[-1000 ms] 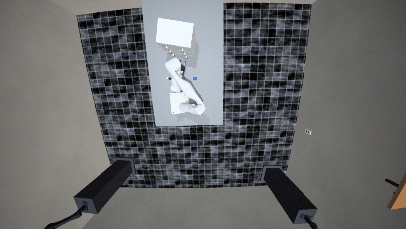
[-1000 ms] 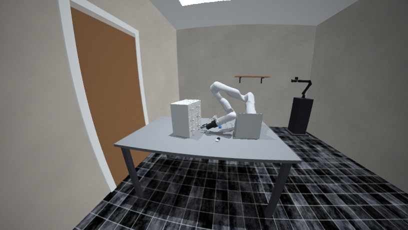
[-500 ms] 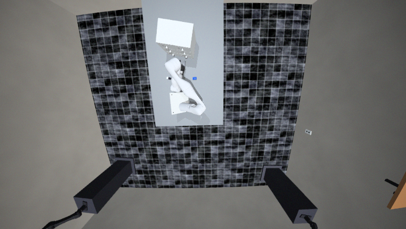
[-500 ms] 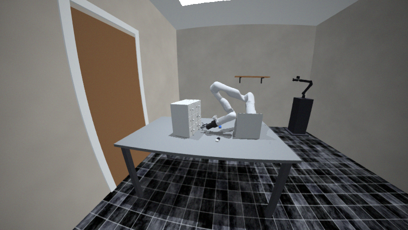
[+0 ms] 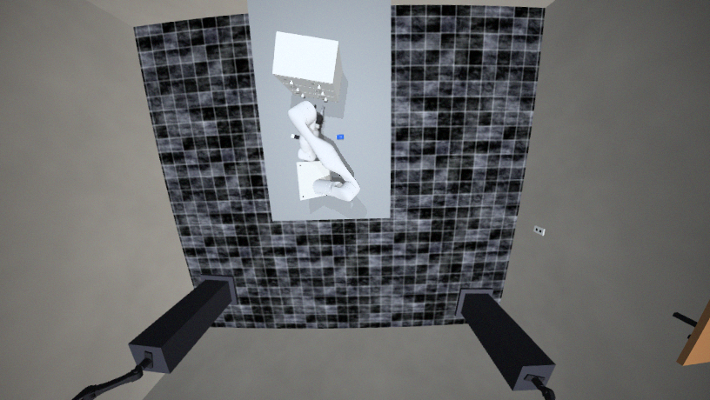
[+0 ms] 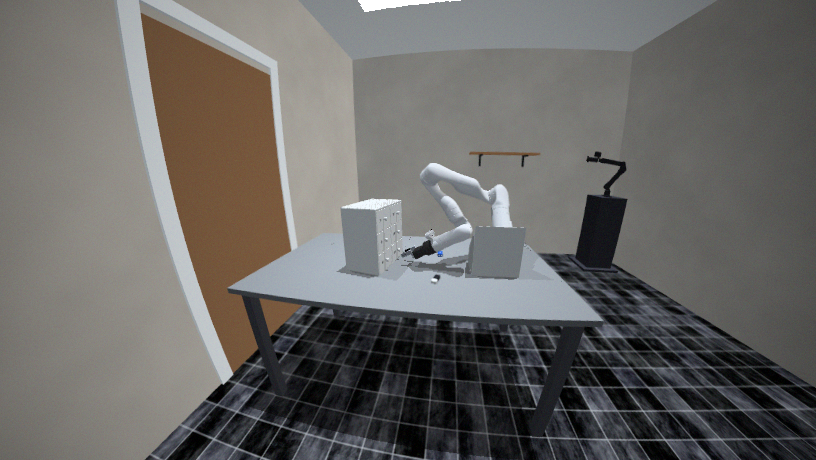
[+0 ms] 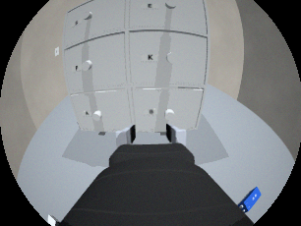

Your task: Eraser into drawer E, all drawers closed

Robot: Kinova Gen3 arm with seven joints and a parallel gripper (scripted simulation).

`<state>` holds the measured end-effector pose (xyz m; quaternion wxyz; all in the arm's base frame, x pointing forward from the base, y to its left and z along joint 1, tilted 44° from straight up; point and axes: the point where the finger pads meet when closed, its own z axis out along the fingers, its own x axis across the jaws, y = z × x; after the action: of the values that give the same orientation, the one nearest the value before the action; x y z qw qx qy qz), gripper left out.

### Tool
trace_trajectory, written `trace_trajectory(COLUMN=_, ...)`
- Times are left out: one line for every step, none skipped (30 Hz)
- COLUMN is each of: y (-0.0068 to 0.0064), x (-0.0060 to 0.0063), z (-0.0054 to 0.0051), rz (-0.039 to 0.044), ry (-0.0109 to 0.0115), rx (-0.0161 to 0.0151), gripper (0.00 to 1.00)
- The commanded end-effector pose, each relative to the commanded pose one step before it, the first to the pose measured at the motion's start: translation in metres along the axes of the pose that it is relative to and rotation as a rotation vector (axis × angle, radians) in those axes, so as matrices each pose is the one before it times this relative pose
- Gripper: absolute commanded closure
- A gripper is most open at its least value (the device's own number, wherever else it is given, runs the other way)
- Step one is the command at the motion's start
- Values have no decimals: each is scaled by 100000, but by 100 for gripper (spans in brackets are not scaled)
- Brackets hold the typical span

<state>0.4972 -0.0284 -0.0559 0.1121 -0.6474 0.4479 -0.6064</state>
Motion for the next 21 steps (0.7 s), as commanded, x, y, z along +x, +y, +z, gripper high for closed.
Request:
trace_trajectory(y=-610, x=-65, z=-248, rz=252, ry=-160, rx=338, gripper=0)
trace_trajectory(y=-262, x=0, z=-152, rz=0, ry=-1, rx=0, gripper=0)
trace_trajectory(y=-312, x=0, z=-180, rz=0, ry=1, rx=0, gripper=0)
trace_trajectory(y=-356, x=0, z=-206, rz=0, ry=0, rx=0, gripper=0)
trace_trajectory(y=-393, x=0, z=-227, rz=0, ry=0, rx=0, gripper=0)
trace_trajectory(y=-420, x=0, z=-243, rz=0, ry=0, rx=0, gripper=0)
trace_trajectory(y=-438, x=0, z=-253, rz=0, ry=0, rx=0, gripper=0)
trace_trajectory(y=-444, x=0, z=-257, rz=0, ry=0, rx=0, gripper=0)
trace_trajectory(y=-441, x=0, z=-255, rz=0, ry=0, rx=0, gripper=0)
trace_trajectory(y=0, x=0, z=0, rz=0, ry=0, rx=0, gripper=0)
trace_trajectory(y=0, x=0, z=0, rz=0, ry=0, rx=0, gripper=0)
trace_trajectory(y=-427, x=0, z=-247, rz=0, ry=0, rx=0, gripper=0)
trace_trajectory(y=-404, x=0, z=-233, rz=0, ry=0, rx=0, gripper=0)
trace_trajectory(y=-372, x=0, z=-215, rz=0, ry=0, rx=0, gripper=0)
trace_trajectory(y=-333, x=0, z=-192, rz=0, ry=0, rx=0, gripper=0)
trace_trajectory(y=-289, x=0, z=-167, rz=0, ry=-1, rx=0, gripper=0)
trace_trajectory(y=-240, x=0, z=-139, rz=0, ry=0, rx=0, gripper=0)
trace_trajectory(y=-189, x=0, z=-109, rz=0, ry=0, rx=0, gripper=0)
trace_trajectory(y=-139, x=0, z=-80, rz=0, ry=0, rx=0, gripper=0)
trace_trajectory(y=-92, x=0, z=-54, rz=0, ry=-1, rx=0, gripper=0)
trace_trajectory(y=-51, x=0, z=-30, rz=0, ry=-1, rx=0, gripper=0)
